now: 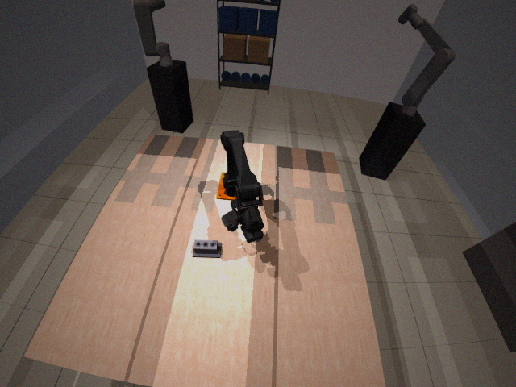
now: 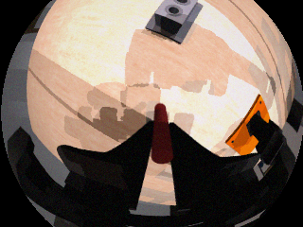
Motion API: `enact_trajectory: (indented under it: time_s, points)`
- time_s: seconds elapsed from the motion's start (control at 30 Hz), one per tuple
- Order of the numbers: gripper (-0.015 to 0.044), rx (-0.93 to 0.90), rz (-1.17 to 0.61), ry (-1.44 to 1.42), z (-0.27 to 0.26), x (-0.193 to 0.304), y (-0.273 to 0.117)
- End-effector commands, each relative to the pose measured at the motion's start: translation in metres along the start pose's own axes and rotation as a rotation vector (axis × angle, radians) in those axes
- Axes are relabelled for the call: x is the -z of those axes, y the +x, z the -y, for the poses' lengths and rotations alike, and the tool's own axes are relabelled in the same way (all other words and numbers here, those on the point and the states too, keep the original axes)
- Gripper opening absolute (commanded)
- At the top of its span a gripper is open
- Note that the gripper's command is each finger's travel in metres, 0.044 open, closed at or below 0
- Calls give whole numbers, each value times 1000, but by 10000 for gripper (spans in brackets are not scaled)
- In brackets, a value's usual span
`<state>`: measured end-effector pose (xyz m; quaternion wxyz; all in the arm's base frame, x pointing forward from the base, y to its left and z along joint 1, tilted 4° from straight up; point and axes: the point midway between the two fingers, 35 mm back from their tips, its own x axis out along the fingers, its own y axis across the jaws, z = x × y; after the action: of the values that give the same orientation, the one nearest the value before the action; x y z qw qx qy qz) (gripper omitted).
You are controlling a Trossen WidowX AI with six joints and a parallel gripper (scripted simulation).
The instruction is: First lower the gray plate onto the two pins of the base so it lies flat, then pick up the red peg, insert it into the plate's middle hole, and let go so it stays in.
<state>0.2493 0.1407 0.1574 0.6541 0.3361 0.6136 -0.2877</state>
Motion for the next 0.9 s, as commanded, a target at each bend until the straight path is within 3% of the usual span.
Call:
enact_trajectory:
  time_s: [0.0,0.87]
  points:
    - [0,1,-5,-2,-3,-10,1]
    - [0,2,8,4,-3,-88,-2]
